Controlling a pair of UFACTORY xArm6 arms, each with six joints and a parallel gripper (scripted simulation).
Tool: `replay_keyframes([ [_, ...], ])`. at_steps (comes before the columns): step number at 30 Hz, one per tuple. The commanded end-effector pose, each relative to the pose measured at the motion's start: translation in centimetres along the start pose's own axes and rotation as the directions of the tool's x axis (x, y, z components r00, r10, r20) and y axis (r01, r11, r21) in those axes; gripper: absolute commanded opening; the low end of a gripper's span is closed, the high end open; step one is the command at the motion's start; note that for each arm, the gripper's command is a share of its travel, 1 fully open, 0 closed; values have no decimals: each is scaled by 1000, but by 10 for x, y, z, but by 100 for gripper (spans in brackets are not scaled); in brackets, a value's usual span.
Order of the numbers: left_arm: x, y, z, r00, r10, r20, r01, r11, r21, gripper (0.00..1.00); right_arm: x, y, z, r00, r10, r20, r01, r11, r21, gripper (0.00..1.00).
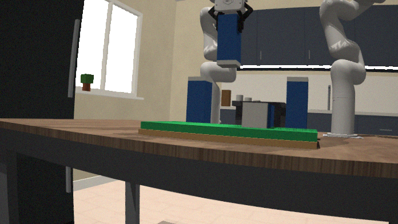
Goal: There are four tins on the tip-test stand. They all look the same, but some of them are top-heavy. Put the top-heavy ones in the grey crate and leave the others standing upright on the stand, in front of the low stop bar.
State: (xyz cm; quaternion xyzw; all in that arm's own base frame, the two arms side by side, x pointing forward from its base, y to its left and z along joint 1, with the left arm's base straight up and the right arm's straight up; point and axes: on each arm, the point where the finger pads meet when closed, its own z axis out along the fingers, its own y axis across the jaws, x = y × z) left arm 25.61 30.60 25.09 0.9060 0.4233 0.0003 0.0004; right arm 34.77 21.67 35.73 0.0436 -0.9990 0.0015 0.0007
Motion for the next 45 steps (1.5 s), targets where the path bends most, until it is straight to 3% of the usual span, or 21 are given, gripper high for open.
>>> replay_keyframes([
  [1, 1, 0, -2, 1000, 0, -4, 0, 1000, 0, 100, 10, 1, -2, 1000, 0, 6, 0, 1000, -3, 0],
  [45, 1, 0, -2, 1000, 0, -4, 0, 1000, 0, 100, 98, 5, -2, 1000, 1, 6, -1, 1000, -2, 0],
])
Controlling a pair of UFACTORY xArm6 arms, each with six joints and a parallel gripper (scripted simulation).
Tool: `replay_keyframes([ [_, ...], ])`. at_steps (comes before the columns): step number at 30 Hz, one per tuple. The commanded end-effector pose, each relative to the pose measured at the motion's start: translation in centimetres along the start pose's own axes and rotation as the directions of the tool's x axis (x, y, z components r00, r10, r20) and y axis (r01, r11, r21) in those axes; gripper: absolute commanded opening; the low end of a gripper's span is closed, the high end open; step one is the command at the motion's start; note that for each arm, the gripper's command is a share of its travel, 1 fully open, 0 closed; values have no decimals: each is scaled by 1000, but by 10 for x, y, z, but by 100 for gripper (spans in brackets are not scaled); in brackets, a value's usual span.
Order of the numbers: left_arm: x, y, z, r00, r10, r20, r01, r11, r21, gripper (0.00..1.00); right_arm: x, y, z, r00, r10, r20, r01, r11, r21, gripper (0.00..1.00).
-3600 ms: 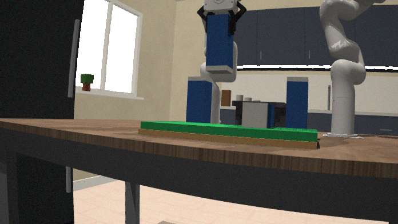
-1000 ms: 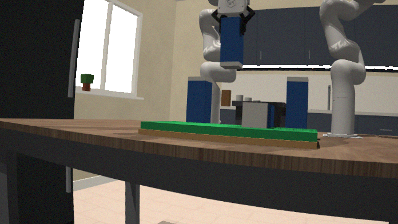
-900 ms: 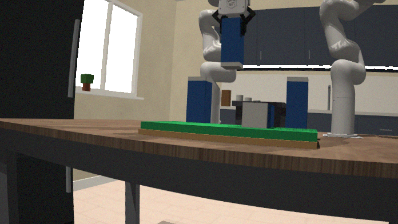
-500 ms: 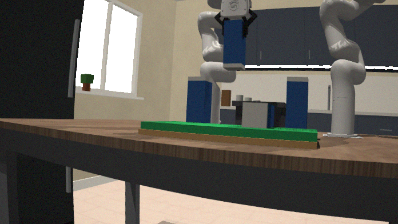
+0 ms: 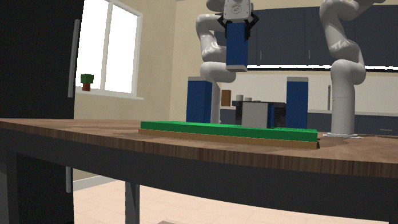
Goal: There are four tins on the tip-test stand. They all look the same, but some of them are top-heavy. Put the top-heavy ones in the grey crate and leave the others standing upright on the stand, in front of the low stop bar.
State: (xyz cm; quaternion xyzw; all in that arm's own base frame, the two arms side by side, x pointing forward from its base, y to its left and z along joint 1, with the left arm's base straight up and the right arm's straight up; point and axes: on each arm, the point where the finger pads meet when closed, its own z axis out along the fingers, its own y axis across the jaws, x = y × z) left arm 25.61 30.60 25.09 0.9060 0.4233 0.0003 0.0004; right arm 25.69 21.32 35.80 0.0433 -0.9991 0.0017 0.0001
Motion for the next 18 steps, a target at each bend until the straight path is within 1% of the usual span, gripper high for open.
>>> replay_keyframes([
  [1, 1, 0, -2, 1000, 0, -4, 0, 1000, 0, 100, 10, 1, -2, 1000, 0, 5, 0, 1000, -3, 0],
  [18, 1, 0, -2, 1000, 0, -4, 0, 1000, 0, 100, 44, 1, -3, 1000, -1, 4, 1, 1000, -3, 0],
])
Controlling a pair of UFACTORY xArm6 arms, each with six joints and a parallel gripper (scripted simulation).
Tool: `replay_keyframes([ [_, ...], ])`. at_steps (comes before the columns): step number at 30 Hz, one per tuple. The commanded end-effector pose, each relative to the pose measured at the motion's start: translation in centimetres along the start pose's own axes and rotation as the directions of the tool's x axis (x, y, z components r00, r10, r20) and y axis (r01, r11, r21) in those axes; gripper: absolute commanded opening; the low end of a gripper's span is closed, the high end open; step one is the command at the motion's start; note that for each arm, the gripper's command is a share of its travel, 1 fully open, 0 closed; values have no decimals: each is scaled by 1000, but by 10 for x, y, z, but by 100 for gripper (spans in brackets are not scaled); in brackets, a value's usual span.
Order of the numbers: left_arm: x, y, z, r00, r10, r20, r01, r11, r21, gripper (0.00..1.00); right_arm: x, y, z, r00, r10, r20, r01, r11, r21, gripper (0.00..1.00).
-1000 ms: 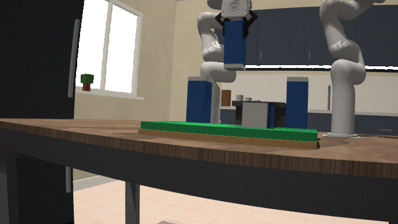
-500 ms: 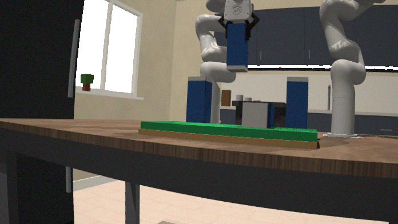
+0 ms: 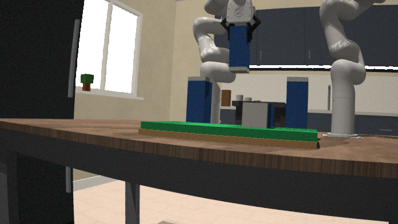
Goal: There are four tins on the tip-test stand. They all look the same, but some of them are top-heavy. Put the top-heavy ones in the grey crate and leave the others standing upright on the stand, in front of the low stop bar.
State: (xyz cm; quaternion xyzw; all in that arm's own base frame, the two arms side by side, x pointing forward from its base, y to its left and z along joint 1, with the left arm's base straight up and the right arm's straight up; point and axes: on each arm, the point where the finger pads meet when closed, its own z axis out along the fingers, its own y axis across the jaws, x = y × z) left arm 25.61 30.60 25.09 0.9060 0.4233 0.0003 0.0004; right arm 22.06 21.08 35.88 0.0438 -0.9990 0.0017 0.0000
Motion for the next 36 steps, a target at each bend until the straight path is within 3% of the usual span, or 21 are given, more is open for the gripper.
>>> replay_keyframes([
  [1, 1, 0, -2, 1000, 0, -4, 0, 1000, 0, 100, 9, 1, -2, 1000, 0, 4, 0, 1000, -3, 0],
  [10, 1, 0, -2, 1000, 0, -4, 0, 1000, 0, 100, 11, 4, -2, 1000, 1, 4, -1, 1000, -3, 0],
  [36, 1, 0, -2, 1000, 0, -4, 0, 1000, 0, 100, 8, 59, -2, 1000, 2, 4, -2, 1000, -4, 0],
])
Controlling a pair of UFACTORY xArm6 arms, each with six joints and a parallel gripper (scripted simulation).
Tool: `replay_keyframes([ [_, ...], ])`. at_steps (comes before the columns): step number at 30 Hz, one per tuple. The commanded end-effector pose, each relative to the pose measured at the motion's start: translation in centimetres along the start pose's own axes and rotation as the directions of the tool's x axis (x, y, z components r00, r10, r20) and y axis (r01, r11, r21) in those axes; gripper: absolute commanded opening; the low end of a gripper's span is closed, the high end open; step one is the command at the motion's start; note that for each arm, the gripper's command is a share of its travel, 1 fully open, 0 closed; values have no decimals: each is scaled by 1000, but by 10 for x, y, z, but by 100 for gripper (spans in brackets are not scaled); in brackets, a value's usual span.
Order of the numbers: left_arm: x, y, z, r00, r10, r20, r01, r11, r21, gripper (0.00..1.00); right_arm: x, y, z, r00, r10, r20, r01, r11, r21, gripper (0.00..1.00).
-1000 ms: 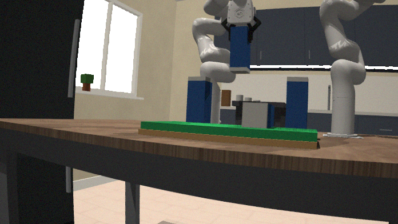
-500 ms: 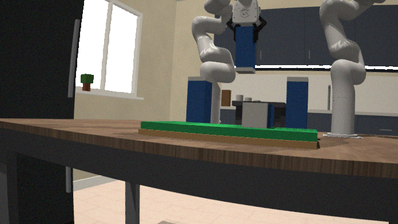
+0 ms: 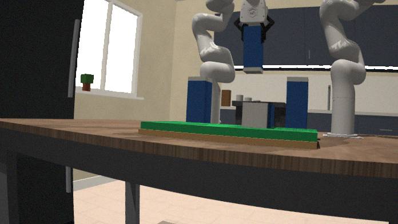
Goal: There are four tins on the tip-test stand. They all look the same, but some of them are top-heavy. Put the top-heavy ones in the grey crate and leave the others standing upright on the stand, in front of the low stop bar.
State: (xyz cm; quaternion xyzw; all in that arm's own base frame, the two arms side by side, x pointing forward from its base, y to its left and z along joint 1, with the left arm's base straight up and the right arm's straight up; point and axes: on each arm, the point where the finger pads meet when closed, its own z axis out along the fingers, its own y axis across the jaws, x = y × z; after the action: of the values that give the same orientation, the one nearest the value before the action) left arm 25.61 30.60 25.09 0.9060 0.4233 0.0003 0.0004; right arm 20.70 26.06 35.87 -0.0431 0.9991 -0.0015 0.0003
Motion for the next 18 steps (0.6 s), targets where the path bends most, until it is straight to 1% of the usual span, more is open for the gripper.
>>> replay_keyframes([
  [1, 1, 0, -2, 1000, 0, -4, 0, 1000, 0, 100, -1, 11, -2, 1000, 0, 3, 0, 1000, -3, 0],
  [4, 1, 0, -2, 1000, 0, -4, 0, 1000, 0, 100, -1, 17, -2, 1000, 0, 3, 0, 1000, -3, 0],
  [7, 1, 0, -2, 1000, 0, -4, 0, 1000, 0, 100, -1, 18, -2, 1000, -1, 3, 1, 1000, -4, 0],
  [18, 1, 0, -2, 1000, 0, -4, 0, 1000, 0, 100, 24, 19, -2, 1000, 3, 3, -3, 1000, -4, 0],
])
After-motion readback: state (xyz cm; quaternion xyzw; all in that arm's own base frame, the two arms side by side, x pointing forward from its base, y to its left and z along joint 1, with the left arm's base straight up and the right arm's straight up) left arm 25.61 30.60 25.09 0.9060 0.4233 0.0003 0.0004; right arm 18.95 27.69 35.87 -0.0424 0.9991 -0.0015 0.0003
